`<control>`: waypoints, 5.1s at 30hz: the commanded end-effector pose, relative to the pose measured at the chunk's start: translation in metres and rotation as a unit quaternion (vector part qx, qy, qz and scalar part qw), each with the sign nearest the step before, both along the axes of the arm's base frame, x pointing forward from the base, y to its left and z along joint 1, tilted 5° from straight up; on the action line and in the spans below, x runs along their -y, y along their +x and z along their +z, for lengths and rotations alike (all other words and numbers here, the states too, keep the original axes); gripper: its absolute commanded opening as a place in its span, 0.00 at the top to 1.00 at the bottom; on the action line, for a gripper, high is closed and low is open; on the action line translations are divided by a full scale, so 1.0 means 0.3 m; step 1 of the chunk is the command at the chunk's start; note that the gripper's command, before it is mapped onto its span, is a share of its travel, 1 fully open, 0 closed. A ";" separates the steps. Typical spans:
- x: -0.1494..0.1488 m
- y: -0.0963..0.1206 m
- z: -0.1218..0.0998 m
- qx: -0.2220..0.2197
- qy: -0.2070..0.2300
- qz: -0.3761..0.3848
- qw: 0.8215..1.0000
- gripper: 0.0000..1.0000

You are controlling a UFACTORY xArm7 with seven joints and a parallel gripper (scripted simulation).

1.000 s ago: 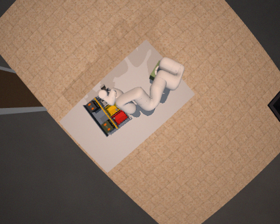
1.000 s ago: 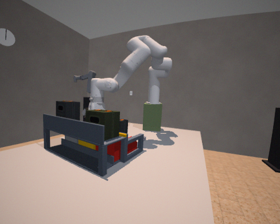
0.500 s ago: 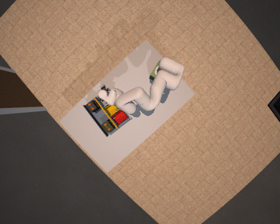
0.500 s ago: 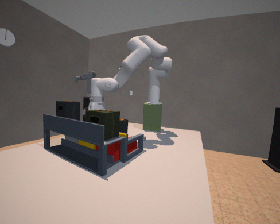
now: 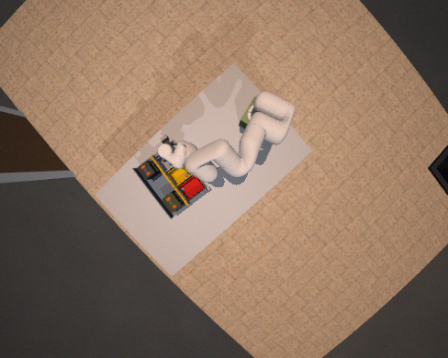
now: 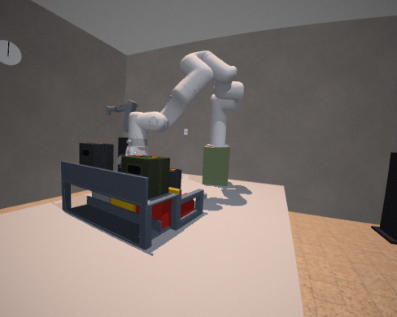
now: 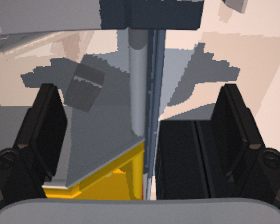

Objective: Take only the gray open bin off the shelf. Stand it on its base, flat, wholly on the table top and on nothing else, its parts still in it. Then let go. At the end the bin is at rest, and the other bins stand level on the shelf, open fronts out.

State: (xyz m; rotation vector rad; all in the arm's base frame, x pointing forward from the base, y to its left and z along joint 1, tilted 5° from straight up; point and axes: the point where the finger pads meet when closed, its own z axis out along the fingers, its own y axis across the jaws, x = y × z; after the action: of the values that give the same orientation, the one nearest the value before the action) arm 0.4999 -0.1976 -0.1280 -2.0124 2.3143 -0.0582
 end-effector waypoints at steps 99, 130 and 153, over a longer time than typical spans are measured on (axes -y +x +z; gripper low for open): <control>0.003 0.011 -0.050 0.002 -0.001 0.000 1.000 1.00; 0.003 0.011 -0.050 0.002 -0.001 0.000 1.000 1.00; 0.004 0.009 -0.024 0.002 -0.001 0.000 1.000 1.00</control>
State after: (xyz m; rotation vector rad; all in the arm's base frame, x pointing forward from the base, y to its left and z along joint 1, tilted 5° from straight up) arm 0.5012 -0.1974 -0.1398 -2.0125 2.3137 -0.0587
